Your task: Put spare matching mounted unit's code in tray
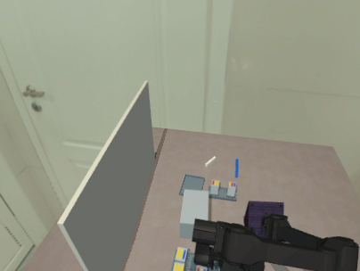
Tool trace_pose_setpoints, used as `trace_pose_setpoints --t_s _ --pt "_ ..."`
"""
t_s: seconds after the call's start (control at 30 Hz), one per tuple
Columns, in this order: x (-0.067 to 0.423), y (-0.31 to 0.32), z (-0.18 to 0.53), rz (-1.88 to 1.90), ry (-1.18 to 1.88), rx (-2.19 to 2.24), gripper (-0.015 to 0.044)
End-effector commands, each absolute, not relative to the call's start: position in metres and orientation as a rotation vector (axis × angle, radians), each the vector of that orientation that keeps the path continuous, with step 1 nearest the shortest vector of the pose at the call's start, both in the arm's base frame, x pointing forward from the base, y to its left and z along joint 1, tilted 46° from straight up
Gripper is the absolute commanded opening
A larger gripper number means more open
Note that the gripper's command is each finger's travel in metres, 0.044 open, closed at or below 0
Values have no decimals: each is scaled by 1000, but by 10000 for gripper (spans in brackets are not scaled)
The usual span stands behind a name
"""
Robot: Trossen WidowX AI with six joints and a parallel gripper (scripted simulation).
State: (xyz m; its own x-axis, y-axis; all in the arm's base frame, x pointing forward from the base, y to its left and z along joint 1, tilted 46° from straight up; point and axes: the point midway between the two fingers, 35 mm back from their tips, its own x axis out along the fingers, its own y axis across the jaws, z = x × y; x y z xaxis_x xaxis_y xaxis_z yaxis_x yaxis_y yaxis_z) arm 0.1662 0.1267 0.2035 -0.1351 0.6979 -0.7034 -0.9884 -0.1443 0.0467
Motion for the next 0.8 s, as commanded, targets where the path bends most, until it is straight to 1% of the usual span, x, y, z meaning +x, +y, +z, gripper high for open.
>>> trace_pose_setpoints --t_s 0.0,0.77 --pt "161 131 191 1640 613 -629 300" --pt "161 144 176 1639 617 -636 300"
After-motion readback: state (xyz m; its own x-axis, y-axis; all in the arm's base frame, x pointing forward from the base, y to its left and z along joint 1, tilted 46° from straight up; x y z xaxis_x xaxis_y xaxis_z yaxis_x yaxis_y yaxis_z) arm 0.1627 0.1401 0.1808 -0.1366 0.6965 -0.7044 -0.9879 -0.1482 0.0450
